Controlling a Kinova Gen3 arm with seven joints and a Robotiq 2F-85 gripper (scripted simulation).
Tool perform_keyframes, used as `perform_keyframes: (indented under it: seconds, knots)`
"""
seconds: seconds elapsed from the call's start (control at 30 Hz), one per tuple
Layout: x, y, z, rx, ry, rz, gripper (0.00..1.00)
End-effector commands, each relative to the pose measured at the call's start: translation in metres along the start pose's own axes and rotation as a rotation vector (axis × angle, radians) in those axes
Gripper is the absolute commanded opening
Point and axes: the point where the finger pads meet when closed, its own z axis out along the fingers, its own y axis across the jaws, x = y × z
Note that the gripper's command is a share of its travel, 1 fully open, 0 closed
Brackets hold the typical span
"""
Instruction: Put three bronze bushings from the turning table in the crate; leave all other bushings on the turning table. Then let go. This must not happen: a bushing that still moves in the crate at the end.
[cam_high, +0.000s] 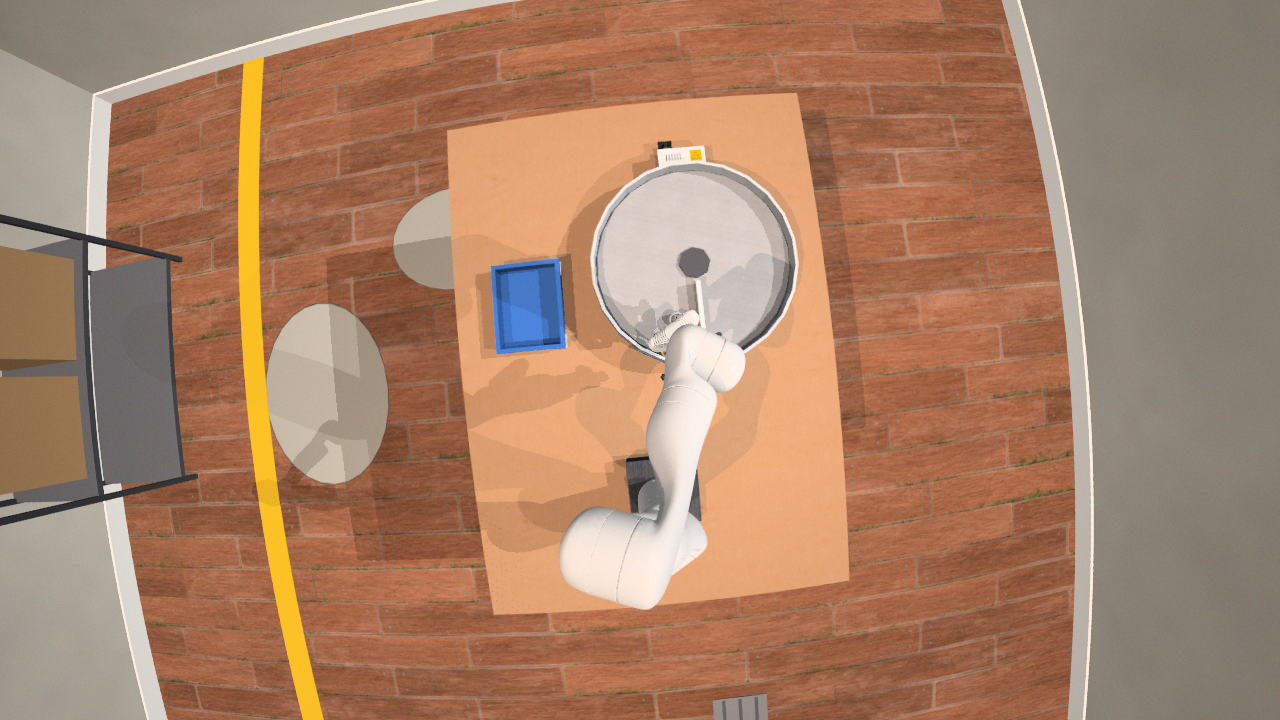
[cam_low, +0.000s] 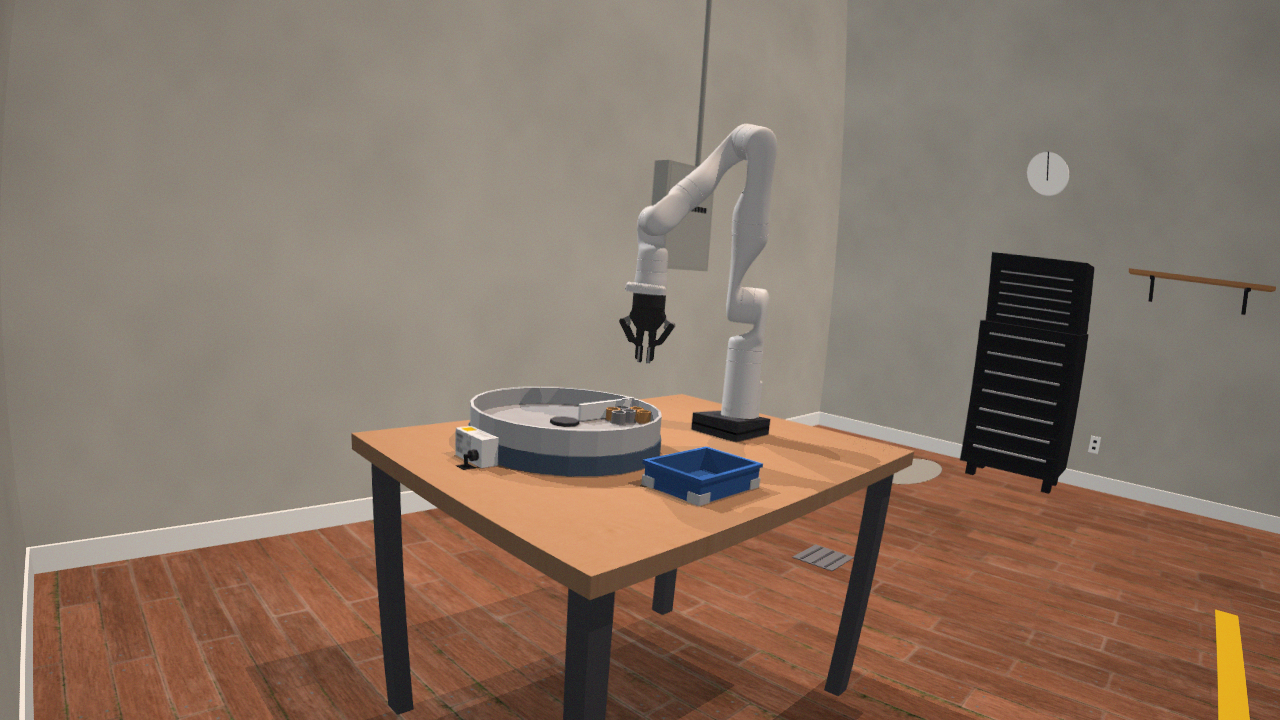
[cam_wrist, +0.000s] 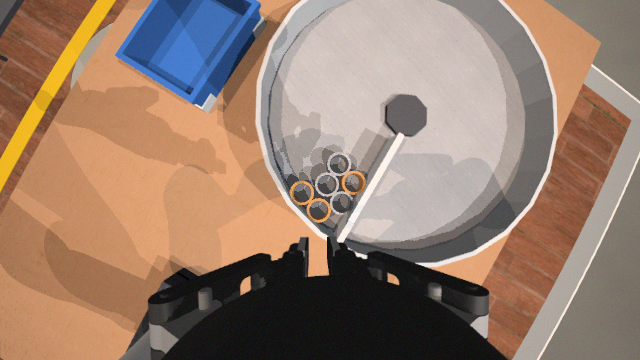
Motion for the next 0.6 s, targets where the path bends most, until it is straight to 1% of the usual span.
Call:
perform_keyframes:
  seconds: [0.0, 0.07, 0.47, 0.57]
  knots:
    - [0.0029, -0.0013, 0.0031, 0.003, 0.001, -0.091, 0.16]
    - [0.0055, -0.0024, 0.0059, 0.003, 0.001, -0.184, 0.16]
    - [0.0055, -0.0024, 0.0059, 0.003, 0.001, -0.184, 0.16]
    - [0.0096, -0.0041, 0.0101, 0.003, 0.002, -0.324, 0.16]
